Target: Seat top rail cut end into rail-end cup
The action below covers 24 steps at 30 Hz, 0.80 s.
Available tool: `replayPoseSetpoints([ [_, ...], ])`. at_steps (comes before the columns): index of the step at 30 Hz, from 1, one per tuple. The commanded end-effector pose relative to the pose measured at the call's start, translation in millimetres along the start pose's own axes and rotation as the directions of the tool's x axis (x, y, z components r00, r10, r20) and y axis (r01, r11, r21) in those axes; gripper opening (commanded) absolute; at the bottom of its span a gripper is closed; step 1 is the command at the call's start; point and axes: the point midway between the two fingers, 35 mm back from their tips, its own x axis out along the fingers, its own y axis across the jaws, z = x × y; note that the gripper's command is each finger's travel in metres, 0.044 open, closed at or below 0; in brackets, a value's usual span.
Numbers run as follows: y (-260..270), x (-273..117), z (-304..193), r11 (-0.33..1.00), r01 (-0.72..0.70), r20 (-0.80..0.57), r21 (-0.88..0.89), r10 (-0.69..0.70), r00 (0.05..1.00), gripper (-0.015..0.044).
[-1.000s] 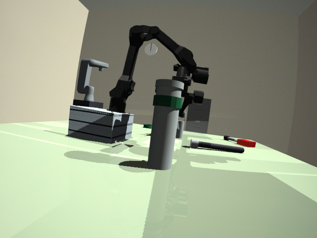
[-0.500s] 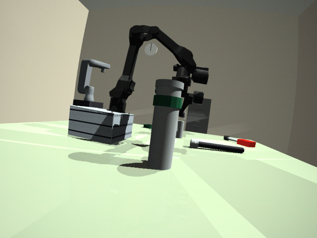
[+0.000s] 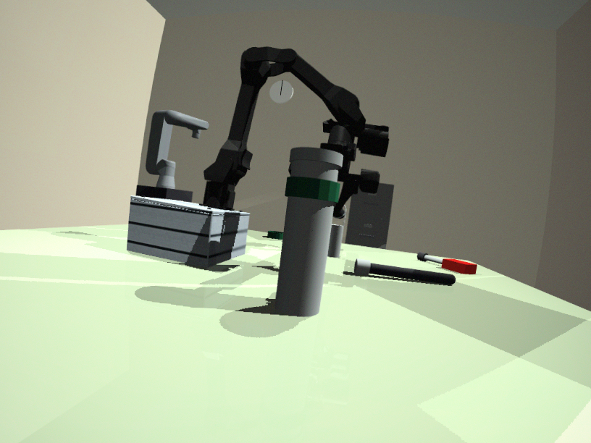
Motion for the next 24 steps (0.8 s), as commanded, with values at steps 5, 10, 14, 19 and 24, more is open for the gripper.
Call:
replayPoseSetpoints([
  [5,-1.0,-0.5,4.3,1.0,0.001,0.012,0.004,-0.001,1.0,0.0],
  [10,-0.6,-0.2,2.6,1.0,0.001,0.005,0.002,-0.001,1.0,0.0],
  [14,-0.2,0.0,0.5,1.0,0.0,-0.002,0.001,0.0,1.0,0.0],
  [19,-0.1,0.1,0.7,1.0,0.0,-0.002,0.001,0.0,1.0,0.0],
  [24,-0.2,0.5,2.6,1.0,0.0,-0.001,0.001,0.0,1.0,0.0],
])
